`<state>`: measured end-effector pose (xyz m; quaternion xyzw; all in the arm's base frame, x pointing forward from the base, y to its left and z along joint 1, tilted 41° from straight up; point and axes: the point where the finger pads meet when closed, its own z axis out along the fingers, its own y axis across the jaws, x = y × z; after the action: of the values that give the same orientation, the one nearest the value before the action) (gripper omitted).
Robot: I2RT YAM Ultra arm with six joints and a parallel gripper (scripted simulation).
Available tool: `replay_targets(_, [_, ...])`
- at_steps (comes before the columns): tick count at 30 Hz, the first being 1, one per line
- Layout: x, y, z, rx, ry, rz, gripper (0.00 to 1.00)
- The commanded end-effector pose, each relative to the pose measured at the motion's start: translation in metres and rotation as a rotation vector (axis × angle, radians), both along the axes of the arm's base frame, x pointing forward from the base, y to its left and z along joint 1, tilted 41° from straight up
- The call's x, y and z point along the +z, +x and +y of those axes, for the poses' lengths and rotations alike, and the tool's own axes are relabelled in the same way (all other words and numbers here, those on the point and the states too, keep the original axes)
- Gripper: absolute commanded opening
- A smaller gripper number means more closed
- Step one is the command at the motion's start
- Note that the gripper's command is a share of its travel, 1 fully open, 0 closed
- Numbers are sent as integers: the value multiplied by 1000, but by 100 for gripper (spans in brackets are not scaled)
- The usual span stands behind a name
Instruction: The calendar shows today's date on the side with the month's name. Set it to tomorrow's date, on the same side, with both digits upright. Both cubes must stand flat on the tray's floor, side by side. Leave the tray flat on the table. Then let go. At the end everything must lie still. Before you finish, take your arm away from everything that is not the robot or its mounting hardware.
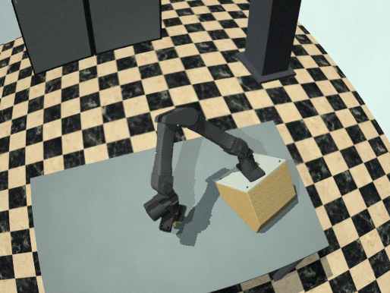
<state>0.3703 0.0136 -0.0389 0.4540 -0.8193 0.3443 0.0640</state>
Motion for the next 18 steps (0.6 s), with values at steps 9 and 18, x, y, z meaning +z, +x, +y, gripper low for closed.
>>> replay_targets(9, [8,10,14,19,18,-34,45])
replay_targets(18, [6,9,13,19,13,-23,45])
